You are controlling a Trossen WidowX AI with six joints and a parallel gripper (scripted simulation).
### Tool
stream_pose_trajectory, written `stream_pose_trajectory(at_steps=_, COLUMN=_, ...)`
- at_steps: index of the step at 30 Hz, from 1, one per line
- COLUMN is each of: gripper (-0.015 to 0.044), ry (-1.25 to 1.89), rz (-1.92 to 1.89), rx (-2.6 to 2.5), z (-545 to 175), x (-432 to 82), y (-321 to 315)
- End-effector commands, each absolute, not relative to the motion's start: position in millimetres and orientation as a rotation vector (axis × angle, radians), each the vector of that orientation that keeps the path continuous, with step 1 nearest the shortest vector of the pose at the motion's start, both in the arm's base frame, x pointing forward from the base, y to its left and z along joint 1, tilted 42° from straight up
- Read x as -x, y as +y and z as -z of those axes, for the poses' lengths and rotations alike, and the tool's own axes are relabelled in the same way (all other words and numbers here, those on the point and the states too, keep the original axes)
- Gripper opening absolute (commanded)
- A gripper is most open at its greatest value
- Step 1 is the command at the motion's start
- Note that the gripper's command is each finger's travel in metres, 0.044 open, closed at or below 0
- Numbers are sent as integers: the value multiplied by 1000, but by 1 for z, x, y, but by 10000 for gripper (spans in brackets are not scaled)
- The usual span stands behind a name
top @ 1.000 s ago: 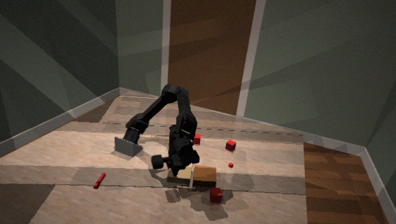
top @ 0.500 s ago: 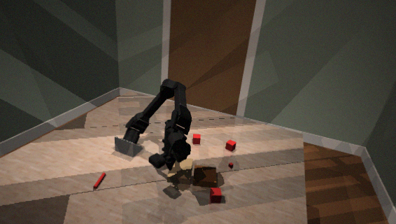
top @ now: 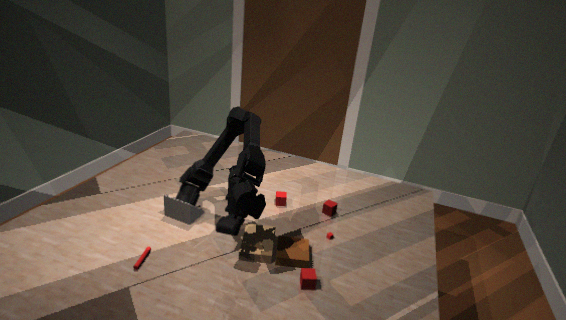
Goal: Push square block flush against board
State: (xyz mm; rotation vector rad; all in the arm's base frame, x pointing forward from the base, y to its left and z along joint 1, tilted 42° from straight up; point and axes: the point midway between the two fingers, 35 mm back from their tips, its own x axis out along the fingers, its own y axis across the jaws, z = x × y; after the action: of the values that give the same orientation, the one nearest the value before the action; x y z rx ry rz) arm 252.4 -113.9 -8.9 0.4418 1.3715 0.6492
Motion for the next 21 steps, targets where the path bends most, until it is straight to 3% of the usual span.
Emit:
stream_pose_trajectory(at_steps=1, gripper=0, ry=1325, rz=-738, rx=-334, z=8, x=-241, y=-107)
stream_pose_trajectory(at_steps=21, gripper=0, ry=1314, rz=-754, rx=-317, z=48, x=-247, y=-69)
